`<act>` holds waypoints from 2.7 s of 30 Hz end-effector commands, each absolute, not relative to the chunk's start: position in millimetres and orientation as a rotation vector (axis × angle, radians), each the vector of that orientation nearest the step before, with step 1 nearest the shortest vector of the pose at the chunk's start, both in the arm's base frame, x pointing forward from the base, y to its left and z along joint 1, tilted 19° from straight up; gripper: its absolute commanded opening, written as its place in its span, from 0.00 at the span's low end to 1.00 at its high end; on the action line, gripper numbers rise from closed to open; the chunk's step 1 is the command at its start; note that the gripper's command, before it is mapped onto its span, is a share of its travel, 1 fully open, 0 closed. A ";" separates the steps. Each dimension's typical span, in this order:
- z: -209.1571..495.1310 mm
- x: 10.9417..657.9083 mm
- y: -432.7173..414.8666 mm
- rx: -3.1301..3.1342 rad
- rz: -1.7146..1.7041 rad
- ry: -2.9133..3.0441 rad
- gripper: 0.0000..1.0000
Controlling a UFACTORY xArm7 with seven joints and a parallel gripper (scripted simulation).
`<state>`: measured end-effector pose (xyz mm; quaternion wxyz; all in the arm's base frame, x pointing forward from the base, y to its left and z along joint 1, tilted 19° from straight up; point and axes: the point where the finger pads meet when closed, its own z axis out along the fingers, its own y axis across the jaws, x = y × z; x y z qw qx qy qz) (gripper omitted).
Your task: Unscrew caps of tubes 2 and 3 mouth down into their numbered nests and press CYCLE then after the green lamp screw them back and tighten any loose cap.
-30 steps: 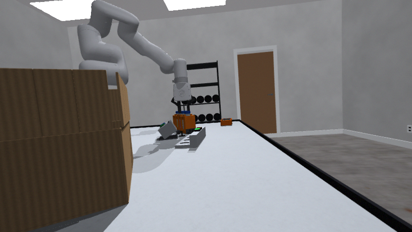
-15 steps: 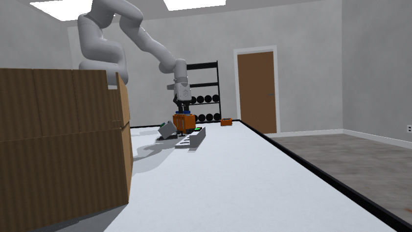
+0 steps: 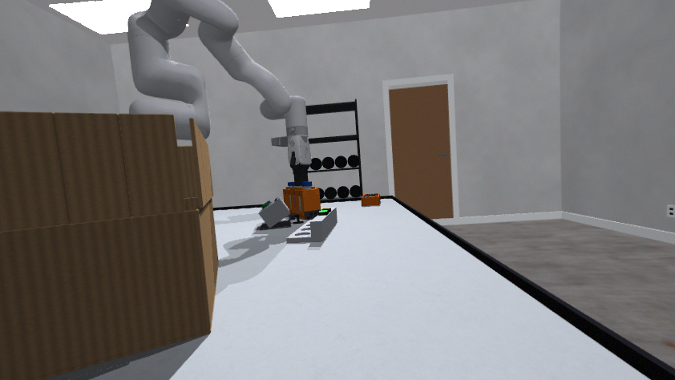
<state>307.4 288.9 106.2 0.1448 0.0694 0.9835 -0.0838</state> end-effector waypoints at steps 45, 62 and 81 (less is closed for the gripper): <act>106.1 308.2 289.7 2.105 0.122 1.868 0.00; 106.1 308.2 289.7 2.125 0.127 1.847 0.46; 106.5 308.1 289.9 0.958 -0.113 2.644 0.46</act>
